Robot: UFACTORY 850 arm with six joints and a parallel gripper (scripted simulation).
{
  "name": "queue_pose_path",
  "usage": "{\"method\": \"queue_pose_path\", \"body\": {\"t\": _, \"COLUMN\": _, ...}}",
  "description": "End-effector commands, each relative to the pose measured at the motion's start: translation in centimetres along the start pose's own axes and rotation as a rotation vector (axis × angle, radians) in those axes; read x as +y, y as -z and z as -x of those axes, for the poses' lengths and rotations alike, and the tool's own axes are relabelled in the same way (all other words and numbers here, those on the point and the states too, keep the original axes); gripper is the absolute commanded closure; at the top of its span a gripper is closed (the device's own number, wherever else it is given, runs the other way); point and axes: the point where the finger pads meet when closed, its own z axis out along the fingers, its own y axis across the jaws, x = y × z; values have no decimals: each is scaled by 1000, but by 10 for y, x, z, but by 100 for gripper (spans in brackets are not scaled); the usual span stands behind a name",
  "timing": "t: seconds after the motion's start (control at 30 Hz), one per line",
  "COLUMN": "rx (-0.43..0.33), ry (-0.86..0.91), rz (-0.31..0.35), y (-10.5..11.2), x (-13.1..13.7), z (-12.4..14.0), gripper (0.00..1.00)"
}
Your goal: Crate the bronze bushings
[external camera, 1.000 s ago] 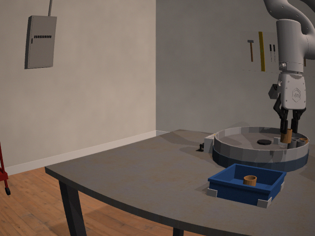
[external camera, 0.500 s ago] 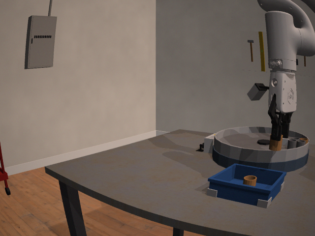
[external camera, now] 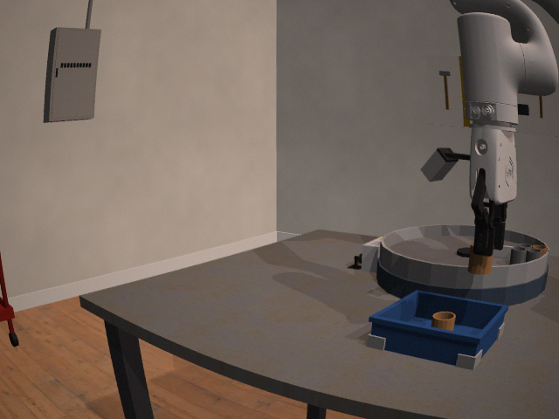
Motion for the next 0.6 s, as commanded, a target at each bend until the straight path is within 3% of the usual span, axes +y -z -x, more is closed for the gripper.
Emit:
{"method": "queue_pose_path", "body": {"t": 0.0, "rx": 0, "ry": 2, "rz": -1, "y": 1, "x": -1, "z": 0, "gripper": 100}}
{"method": "queue_pose_path", "body": {"t": 0.57, "rx": 0, "ry": 2, "rz": -1, "y": -6, "x": -1, "z": 0, "gripper": 100}}
